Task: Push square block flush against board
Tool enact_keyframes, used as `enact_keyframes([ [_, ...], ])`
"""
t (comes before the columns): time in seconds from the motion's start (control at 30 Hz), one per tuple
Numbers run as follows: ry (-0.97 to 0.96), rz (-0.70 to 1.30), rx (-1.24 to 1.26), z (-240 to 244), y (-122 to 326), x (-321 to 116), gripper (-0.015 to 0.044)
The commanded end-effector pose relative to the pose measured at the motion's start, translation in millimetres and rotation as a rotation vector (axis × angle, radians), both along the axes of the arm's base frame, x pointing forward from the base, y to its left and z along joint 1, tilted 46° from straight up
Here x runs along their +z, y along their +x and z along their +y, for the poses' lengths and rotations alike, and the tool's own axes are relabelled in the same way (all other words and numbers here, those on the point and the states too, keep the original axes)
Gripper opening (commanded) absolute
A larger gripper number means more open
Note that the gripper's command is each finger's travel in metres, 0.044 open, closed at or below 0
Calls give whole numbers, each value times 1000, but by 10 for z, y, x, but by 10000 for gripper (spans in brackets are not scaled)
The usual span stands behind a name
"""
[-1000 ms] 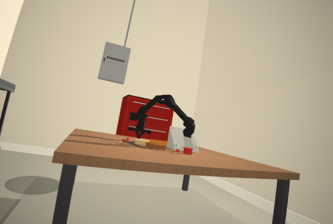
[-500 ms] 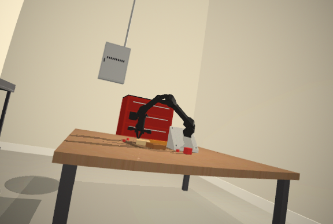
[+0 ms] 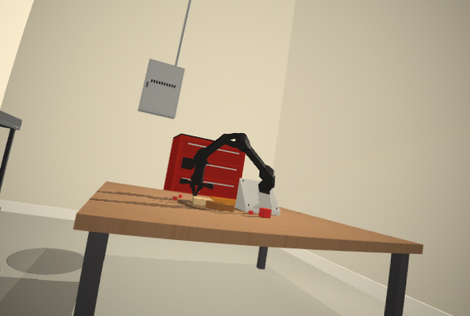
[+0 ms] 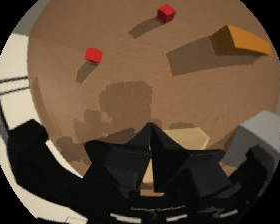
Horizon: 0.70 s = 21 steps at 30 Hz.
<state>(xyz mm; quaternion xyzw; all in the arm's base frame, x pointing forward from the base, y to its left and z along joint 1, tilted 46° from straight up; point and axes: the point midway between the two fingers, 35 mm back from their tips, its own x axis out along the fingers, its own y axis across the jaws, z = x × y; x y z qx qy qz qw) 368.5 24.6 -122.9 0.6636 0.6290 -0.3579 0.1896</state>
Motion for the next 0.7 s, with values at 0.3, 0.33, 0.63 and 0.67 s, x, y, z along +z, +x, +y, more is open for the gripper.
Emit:
enact_keyframes([
  [0.3,8,8,5,195,10,141,0],
  [0.33,8,8,5,207,12,152,0],
  [0.63,9,8,5,311,31,254,0],
  [0.67,9,8,5,323,33,265,0],
])
